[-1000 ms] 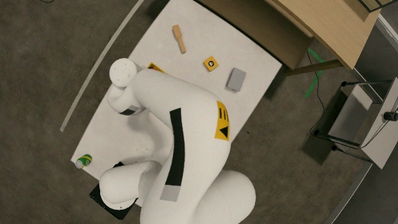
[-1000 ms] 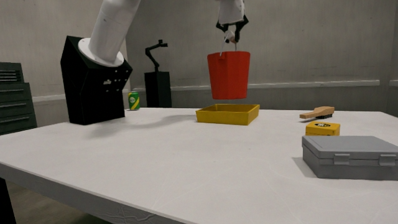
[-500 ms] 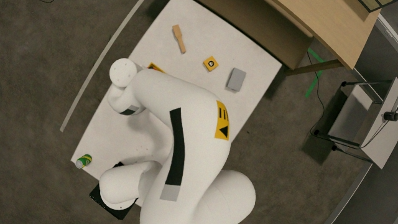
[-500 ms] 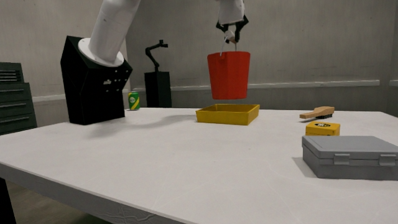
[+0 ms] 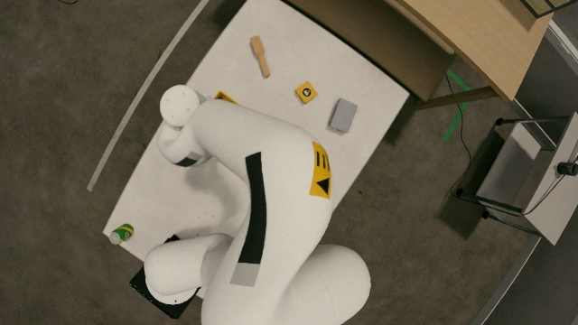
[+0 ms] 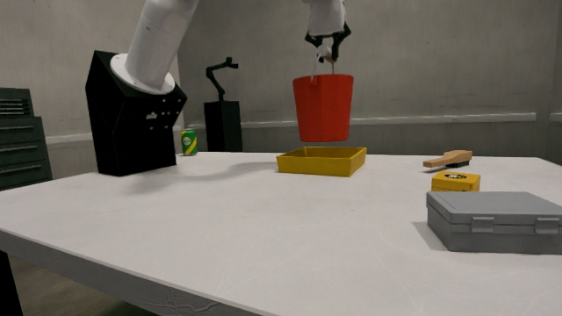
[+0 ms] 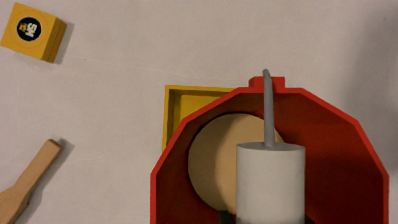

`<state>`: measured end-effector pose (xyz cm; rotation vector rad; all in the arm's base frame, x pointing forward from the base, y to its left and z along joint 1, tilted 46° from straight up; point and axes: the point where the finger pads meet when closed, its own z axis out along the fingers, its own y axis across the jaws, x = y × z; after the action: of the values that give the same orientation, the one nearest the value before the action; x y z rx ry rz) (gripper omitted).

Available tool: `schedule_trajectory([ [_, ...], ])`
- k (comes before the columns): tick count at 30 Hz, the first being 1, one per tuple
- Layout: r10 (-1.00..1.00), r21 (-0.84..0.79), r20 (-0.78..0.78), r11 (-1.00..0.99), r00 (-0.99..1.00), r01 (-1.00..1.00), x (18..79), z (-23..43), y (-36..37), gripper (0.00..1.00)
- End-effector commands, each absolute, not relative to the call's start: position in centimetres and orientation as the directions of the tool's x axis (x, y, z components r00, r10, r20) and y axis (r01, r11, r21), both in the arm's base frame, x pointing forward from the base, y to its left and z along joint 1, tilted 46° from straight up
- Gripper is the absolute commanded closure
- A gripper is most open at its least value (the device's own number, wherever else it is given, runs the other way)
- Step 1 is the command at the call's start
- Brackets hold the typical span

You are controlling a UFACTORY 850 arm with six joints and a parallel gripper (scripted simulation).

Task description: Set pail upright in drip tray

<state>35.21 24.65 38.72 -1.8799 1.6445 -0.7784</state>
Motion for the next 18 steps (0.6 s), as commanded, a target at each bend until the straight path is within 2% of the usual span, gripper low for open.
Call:
schedule_trajectory([
  [1,-0.992,-0.71,0.082,-0.127,0.098,-0.692,35.4,38.6,24.7,1.0],
  [18,-0.992,-0.71,0.082,-0.127,0.098,-0.692,36.4,37.6,24.8,1.0],
])
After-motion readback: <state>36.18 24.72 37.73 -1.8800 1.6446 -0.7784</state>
